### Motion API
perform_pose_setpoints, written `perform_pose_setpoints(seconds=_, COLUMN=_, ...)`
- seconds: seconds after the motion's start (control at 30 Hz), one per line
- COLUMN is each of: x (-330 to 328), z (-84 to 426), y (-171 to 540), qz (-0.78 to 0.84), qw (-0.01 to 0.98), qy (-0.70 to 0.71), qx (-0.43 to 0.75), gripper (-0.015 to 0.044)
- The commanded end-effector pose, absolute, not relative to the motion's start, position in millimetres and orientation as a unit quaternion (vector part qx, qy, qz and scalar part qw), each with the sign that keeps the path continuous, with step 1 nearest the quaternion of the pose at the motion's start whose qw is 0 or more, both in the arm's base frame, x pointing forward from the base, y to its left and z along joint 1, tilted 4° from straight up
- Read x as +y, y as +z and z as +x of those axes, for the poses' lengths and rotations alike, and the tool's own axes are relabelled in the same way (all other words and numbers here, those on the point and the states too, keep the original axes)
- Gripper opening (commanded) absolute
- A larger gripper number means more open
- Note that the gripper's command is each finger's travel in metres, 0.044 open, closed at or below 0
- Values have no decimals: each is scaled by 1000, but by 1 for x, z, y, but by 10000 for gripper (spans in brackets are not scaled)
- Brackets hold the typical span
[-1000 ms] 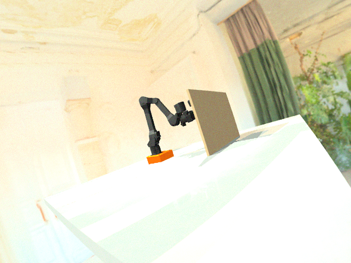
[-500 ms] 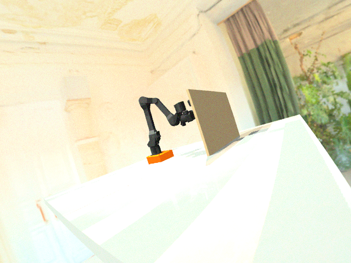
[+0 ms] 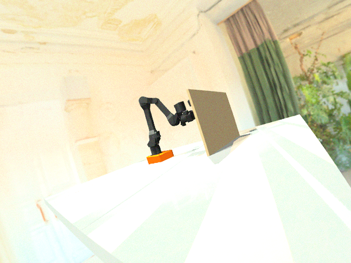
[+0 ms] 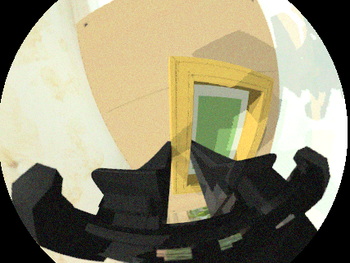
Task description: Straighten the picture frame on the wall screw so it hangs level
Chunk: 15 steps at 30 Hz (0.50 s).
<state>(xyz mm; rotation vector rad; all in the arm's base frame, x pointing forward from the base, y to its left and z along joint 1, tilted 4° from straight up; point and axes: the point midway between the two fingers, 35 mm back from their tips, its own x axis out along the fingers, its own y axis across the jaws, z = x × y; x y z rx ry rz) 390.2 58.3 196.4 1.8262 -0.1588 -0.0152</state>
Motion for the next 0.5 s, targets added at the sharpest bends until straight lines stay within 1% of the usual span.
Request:
perform_pose_setpoints(seconds=0.0, x=59, z=390, y=198, qz=793, qw=606, qy=-4, qx=-70, gripper=0)
perform_pose_setpoints(seconds=0.47, x=60, z=390, y=198, qz=793, qw=606, qy=-4, qx=-70, gripper=0)
